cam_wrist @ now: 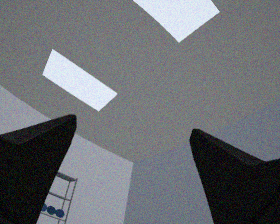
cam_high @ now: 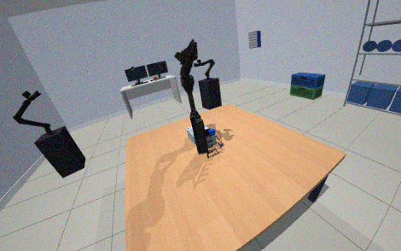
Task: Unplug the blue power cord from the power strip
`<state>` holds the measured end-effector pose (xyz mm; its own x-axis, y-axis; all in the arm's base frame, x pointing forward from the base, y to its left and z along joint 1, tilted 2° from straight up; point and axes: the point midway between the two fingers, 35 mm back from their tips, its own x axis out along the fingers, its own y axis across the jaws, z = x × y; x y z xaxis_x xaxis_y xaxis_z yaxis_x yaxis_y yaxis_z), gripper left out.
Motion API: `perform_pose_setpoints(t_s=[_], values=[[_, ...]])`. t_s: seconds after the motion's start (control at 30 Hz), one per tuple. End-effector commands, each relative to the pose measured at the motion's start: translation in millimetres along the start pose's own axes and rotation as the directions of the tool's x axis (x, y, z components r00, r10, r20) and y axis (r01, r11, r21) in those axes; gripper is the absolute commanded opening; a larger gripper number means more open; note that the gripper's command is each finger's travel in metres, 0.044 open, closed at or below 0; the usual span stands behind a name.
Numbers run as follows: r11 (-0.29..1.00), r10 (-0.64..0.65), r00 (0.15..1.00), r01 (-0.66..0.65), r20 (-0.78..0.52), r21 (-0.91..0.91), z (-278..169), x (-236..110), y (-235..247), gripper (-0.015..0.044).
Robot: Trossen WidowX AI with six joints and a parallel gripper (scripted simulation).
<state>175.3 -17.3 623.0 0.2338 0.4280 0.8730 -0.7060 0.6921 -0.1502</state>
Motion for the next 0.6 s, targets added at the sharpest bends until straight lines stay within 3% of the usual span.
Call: perform_pose_setpoints(t_s=[0.0, 0.27, 0.43, 0.57], values=[[1.000, -0.009, 1.000, 0.009, -0.001, -0.001, -0.8, -0.1, -2.3, 0.0374], [0.920, -0.388, 0.914, 0.378, -0.117, -0.100, -59.0, -20.5, -96.3, 0.0164], [0.812, -0.583, 0.762, 0.538, -0.280, -0.228, -117.9, -54.2, -142.4, 0.0160], [0.734, -0.677, 0.592, 0.578, -0.436, -0.356, -170.6, -91.4, -163.6, 0.0160]])
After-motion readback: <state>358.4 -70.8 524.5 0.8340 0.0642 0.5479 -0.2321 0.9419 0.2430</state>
